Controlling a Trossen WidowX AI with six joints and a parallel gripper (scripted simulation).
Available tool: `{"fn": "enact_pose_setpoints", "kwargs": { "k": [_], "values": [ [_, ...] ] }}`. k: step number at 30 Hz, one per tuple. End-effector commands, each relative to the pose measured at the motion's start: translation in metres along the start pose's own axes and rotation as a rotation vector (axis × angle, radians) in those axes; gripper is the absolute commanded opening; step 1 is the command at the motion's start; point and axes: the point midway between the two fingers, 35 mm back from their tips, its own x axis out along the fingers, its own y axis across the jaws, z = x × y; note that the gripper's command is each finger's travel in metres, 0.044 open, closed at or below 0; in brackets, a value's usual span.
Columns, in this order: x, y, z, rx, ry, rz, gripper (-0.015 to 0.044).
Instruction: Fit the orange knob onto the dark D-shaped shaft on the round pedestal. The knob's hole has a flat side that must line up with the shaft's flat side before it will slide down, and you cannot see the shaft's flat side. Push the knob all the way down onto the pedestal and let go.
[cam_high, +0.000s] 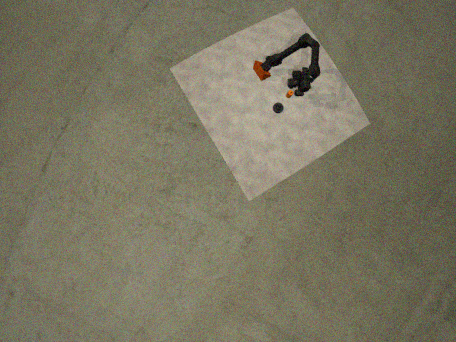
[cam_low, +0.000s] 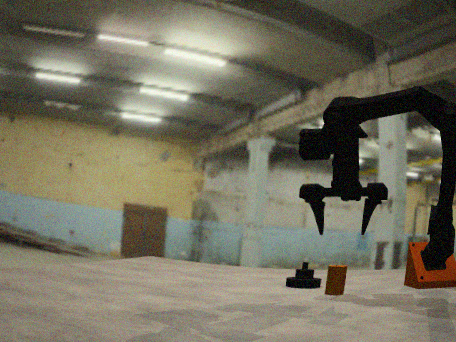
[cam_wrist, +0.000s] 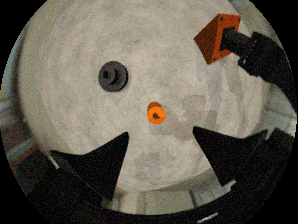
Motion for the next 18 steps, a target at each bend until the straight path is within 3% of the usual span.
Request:
{"fn": "enact_pose_setpoints", "kwargs": {
  "k": [1,18],
  "values": [
    [-0.0014,0.001,0.0001,-0.018,-0.012,0.008,0.044],
    [-0.0003,0.0002,-0.0008,-1.57,-0.016,-0.003,0.044]
  ]
}}
